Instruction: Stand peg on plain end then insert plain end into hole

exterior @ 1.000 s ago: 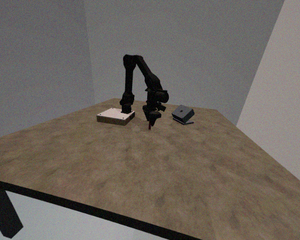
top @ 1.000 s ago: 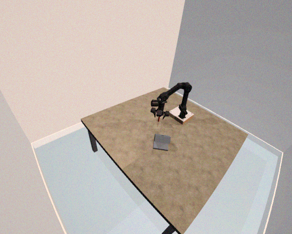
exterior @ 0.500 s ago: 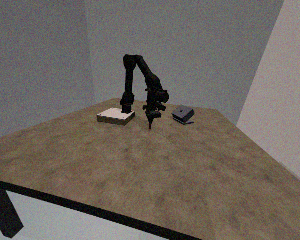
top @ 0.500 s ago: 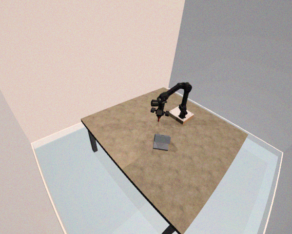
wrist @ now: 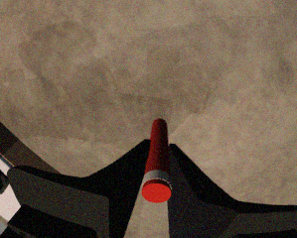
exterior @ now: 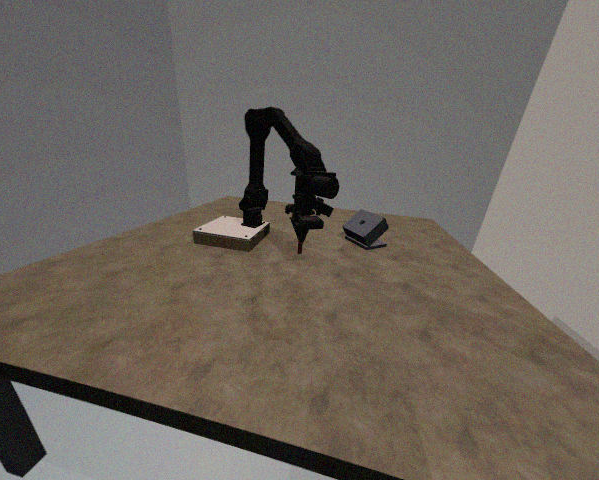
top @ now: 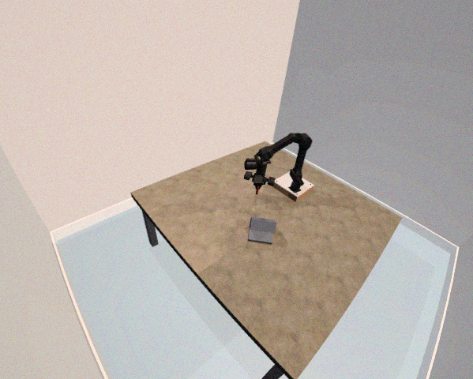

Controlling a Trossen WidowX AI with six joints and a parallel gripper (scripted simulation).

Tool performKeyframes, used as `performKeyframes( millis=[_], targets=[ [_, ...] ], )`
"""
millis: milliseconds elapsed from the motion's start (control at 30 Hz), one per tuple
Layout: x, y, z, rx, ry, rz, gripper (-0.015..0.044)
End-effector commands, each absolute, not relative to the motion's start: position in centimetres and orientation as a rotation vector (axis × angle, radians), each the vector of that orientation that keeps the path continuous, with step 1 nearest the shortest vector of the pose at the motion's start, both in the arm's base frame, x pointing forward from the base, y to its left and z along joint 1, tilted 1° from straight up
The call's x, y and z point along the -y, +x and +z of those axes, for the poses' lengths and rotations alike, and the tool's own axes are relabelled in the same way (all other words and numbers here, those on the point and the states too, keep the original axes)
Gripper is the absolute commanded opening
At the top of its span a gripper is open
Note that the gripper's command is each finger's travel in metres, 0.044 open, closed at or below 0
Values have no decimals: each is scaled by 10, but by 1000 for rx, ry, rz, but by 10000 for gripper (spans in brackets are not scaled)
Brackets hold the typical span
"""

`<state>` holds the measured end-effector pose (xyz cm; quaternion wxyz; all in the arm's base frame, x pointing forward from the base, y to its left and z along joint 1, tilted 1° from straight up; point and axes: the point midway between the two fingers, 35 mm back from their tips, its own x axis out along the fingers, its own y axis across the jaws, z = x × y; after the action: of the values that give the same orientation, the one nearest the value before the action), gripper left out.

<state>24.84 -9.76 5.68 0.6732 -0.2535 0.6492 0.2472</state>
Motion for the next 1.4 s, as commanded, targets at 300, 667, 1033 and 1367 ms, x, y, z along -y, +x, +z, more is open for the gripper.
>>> performKeyframes(
  millis=[300, 667, 1033, 1367],
  targets=[
    [98, 250, 107, -1463, -575, 555, 0],
    [90, 258, 118, -1416, -606, 589, 0],
    [69, 276, 123, -1291, -683, 674, 0],
    [49, 291, 129, -1173, -753, 750, 0]
  ],
)
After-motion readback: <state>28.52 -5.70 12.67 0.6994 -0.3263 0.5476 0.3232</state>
